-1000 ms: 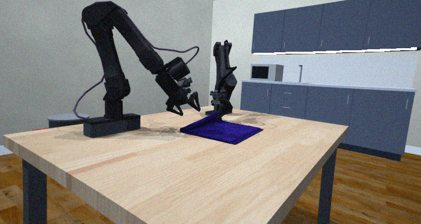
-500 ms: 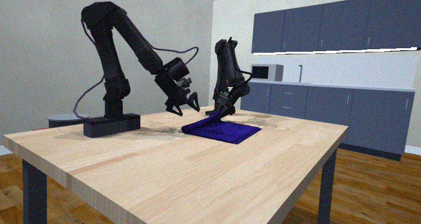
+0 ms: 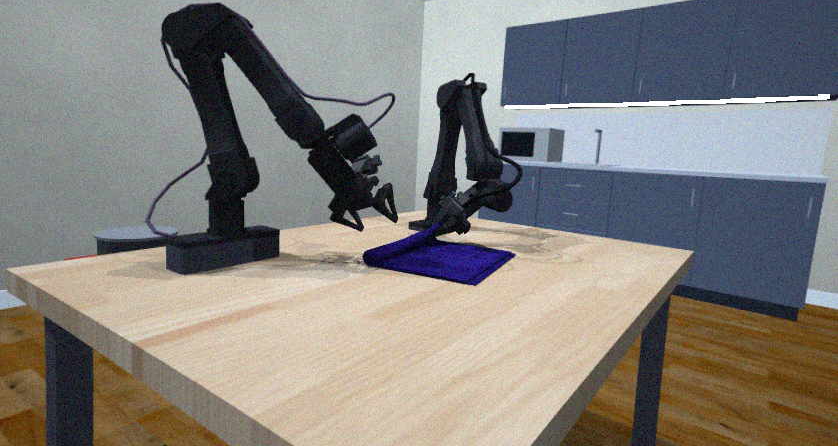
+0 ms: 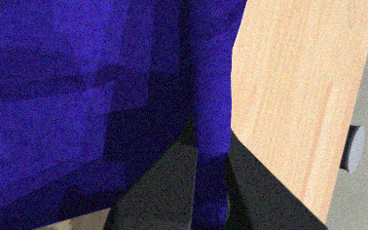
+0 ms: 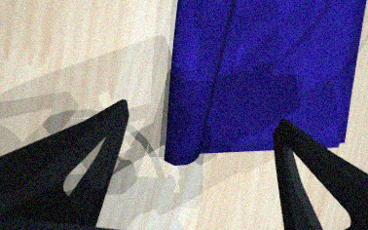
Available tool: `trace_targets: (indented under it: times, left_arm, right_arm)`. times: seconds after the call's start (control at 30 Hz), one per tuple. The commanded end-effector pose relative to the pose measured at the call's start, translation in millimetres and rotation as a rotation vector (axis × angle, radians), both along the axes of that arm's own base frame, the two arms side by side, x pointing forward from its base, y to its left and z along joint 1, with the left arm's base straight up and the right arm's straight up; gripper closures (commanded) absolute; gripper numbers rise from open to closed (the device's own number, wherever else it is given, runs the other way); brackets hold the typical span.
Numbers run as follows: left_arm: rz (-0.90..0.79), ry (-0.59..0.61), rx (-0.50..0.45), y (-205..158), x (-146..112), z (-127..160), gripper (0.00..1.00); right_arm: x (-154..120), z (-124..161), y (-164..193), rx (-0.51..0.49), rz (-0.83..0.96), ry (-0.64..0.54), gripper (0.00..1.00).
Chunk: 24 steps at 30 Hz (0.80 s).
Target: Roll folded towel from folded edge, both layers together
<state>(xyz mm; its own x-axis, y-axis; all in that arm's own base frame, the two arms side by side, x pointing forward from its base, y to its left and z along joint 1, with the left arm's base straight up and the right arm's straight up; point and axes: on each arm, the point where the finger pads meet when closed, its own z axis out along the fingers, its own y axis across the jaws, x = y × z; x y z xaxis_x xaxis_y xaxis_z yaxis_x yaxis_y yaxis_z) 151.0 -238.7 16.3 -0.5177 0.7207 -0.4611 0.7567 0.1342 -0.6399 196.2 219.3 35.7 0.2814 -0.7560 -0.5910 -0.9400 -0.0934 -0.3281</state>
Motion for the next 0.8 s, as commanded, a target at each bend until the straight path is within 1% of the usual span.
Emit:
trace_targets:
  times: [0.0, 0.17, 0.33, 0.53, 0.63, 0.77]
  left_arm:
    - [-0.026, 0.067, -0.051, -3.9, -1.0, 11.7, 0.92]
    - [-0.026, 0.084, -0.053, -3.9, -1.0, 11.5, 0.92]
    - [-0.026, 0.084, -0.053, -3.9, -1.0, 3.0, 0.92]
    - [-0.026, 0.084, -0.053, -3.9, -1.0, -0.1, 0.92]
    - [-0.026, 0.084, -0.053, -3.9, -1.0, -0.1, 0.92]
    - [-0.026, 0.084, -0.053, -3.9, -1.0, -0.1, 0.92]
  right_arm:
    - [-2.6, 5.6, 2.7, 0.022, 0.005, -0.013, 0.02]
    - [-2.1, 5.7, 3.1, 0.022, 0.004, -0.013, 0.02]
    - [6.9, 6.8, 11.3, 0.022, -0.009, -0.013, 0.02]
    - [10.2, 6.7, 14.3, 0.022, -0.014, -0.013, 0.02]
    - [9.8, -0.8, 14.5, 0.022, -0.013, -0.013, 0.02]
    - [8.7, -19.3, 15.0, 0.022, -0.013, -0.013, 0.02]
